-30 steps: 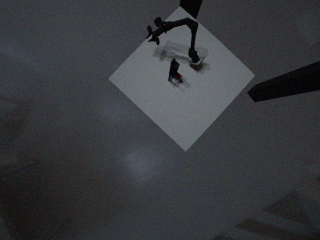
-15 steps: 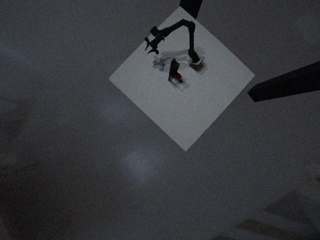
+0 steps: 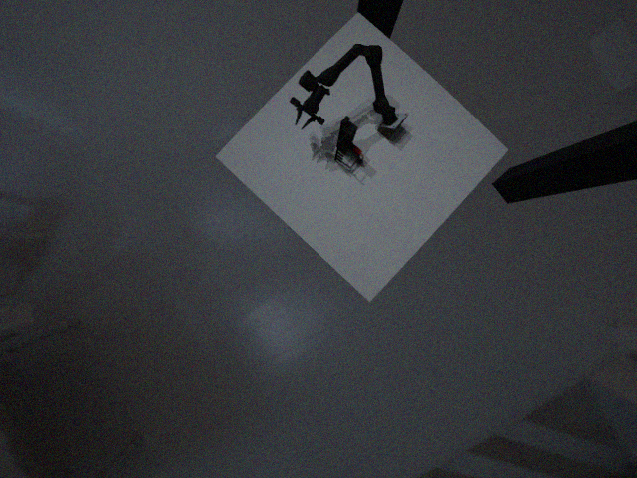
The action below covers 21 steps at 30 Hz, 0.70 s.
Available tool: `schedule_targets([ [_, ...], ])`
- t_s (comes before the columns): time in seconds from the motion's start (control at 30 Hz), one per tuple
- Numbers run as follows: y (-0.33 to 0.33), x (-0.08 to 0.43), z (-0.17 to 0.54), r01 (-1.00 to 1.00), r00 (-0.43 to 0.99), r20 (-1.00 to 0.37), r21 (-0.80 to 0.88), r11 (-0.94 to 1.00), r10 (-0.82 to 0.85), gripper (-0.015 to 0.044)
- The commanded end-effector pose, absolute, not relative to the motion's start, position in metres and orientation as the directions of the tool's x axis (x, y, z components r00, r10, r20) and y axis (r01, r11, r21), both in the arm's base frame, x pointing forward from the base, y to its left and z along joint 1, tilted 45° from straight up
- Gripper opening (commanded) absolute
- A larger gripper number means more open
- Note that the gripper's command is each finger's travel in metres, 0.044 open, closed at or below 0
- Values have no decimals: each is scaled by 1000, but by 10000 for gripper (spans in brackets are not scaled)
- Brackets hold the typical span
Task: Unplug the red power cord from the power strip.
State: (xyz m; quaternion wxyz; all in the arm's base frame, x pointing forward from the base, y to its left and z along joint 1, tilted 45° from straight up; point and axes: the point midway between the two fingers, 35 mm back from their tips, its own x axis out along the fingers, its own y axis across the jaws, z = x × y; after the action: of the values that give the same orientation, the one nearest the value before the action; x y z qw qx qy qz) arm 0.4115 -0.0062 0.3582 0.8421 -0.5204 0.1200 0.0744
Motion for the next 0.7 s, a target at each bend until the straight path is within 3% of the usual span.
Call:
schedule_targets([
  [0.0,26,417,340,-313,942,-331,-823,474,48,160],
  [0.33,115,414,287,-491,863,-482,-725,483,154,160],
  [0.67,174,386,204,-689,701,-705,-631,356,108,160],
])
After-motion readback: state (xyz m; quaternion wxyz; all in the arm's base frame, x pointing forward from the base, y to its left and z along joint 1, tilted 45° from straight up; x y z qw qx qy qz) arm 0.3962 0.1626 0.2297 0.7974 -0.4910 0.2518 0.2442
